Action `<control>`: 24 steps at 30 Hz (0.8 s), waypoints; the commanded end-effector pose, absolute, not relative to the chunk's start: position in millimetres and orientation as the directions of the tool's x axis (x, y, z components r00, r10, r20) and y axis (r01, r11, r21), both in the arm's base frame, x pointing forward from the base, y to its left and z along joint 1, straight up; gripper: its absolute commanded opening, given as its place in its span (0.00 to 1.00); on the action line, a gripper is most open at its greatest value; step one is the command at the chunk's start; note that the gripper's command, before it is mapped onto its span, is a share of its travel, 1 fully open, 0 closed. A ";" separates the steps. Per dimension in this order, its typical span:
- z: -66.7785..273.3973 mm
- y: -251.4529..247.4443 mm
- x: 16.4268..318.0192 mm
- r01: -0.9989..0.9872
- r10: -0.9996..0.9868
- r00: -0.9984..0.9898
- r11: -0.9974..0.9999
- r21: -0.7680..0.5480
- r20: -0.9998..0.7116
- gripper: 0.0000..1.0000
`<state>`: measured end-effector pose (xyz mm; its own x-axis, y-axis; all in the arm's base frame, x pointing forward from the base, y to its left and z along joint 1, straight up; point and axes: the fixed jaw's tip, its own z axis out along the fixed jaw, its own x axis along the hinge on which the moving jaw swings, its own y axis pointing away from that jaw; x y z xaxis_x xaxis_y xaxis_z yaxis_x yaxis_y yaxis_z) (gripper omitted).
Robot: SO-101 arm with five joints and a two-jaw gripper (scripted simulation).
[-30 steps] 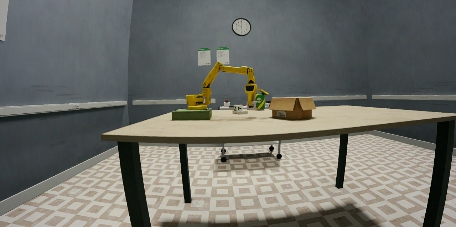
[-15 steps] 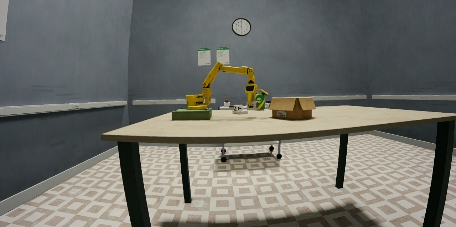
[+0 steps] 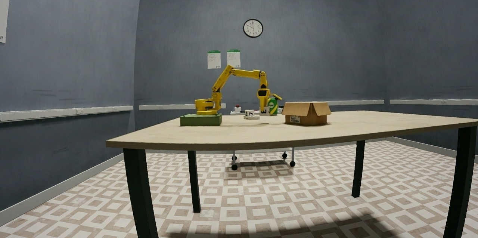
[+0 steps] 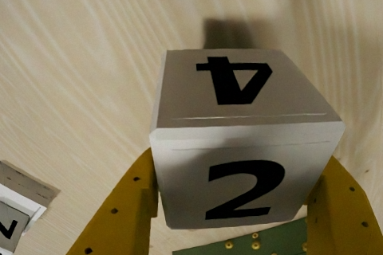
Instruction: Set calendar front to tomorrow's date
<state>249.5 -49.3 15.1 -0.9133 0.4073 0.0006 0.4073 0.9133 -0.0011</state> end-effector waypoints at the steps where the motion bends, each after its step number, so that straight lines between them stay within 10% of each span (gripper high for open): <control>1: 9.2 -46.3 247.7 0.405 0.405 -0.914 0.914 -0.003 0.016 0.00; 24: 0.0 -46.2 247.6 0.405 0.405 -0.914 0.914 -0.003 0.016 0.00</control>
<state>249.4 -49.3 4.8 -0.9133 0.4073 0.0020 0.4073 0.9133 -0.0014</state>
